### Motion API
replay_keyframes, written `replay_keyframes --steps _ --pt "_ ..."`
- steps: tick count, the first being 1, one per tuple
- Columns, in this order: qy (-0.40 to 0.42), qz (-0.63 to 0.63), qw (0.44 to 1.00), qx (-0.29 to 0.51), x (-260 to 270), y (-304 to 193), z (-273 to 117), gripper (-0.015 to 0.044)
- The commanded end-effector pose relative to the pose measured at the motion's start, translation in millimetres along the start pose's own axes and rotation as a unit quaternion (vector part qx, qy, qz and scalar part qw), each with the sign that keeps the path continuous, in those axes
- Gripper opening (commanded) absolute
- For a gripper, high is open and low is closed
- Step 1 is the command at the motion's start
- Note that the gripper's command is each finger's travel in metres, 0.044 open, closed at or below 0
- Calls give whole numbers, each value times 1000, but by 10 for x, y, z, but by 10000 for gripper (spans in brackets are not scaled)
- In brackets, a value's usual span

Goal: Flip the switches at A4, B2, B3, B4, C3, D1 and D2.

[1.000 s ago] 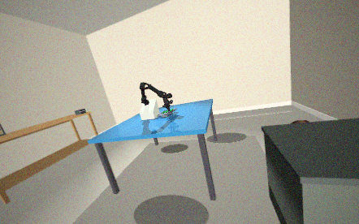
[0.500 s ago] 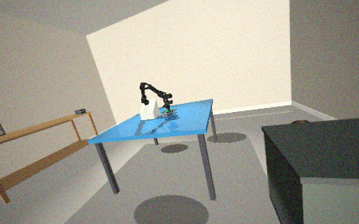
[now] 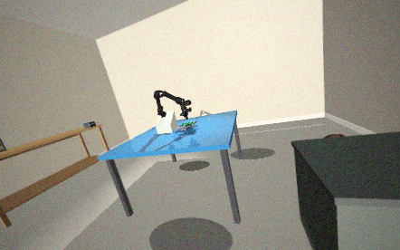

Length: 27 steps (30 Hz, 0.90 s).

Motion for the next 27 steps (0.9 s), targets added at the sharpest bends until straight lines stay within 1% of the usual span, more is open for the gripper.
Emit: replay_keyframes --steps 1,4,6,8,13,14,17,27 --pt "-4 5 1000 1 -29 16 -133 0" --pt "-3 5 1000 1 80 -32 -133 0" --pt "-1 5 1000 1 375 -187 -133 0" --pt "-2 5 1000 1 563 -312 -131 0" --pt "-2 5 1000 1 585 -329 -131 0" --pt "-2 5 1000 2 586 -326 -103 0" --pt "-5 5 1000 13 582 -316 193 0" --pt "-6 5 1000 14 579 -319 329 0"
Point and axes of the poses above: the point midway between the two fingers, 35 mm back from their tips, its own z axis out along the fingers, its own x axis across the jaws, y = z × x, the point moved 2 cm from there along -z, back along the fingers, and after that the axes turned 12 degrees about z, right-handed, at the moved point
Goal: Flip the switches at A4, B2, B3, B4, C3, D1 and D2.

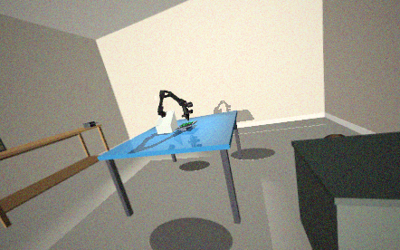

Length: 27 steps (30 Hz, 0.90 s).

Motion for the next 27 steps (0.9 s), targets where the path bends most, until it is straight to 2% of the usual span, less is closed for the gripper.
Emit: replay_keyframes --steps 1,10,27 --pt "-4 -4 1000 0 -6 -9 48 0" --pt "-4 -4 1000 0 -8 -6 172 0" --pt "-4 -4 1000 0 -8 -6 174 0"
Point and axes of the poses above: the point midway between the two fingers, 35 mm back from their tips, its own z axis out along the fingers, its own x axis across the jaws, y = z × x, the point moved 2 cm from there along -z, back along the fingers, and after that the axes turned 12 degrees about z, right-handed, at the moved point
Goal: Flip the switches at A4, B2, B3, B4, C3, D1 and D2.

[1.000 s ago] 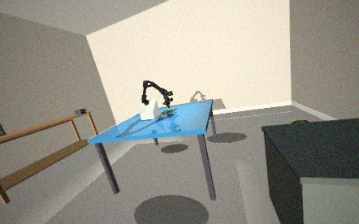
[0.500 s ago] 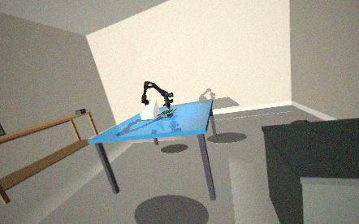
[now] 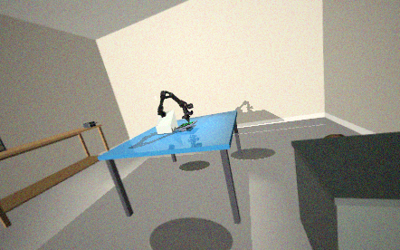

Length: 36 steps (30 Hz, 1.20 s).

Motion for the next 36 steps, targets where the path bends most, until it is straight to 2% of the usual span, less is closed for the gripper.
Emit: replay_keyframes --steps 1,36 --pt "-3 -2 1000 -1 -7 1 3 0" --pt "-3 -2 1000 -1 -8 2 50 0"
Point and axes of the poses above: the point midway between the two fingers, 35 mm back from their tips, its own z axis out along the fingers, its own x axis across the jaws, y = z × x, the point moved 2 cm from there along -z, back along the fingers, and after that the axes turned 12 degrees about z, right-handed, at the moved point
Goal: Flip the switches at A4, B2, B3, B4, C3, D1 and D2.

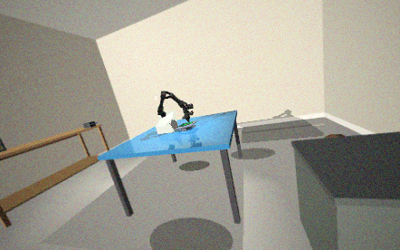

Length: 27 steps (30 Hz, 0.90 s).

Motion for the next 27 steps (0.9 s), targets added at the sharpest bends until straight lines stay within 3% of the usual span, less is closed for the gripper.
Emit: replay_keyframes --steps 1,9,15,24,27 --pt "-3 -3 1000 -1 -9 -2 9 0" --pt "0 0 1000 0 0 -2 -14 0" --pt "1 -3 1000 -13 -3 -29 -633 0" --pt "0 -3 1000 -13 -330 42 -633 0" --pt "-2 -3 1000 -5 -329 61 -394 0"
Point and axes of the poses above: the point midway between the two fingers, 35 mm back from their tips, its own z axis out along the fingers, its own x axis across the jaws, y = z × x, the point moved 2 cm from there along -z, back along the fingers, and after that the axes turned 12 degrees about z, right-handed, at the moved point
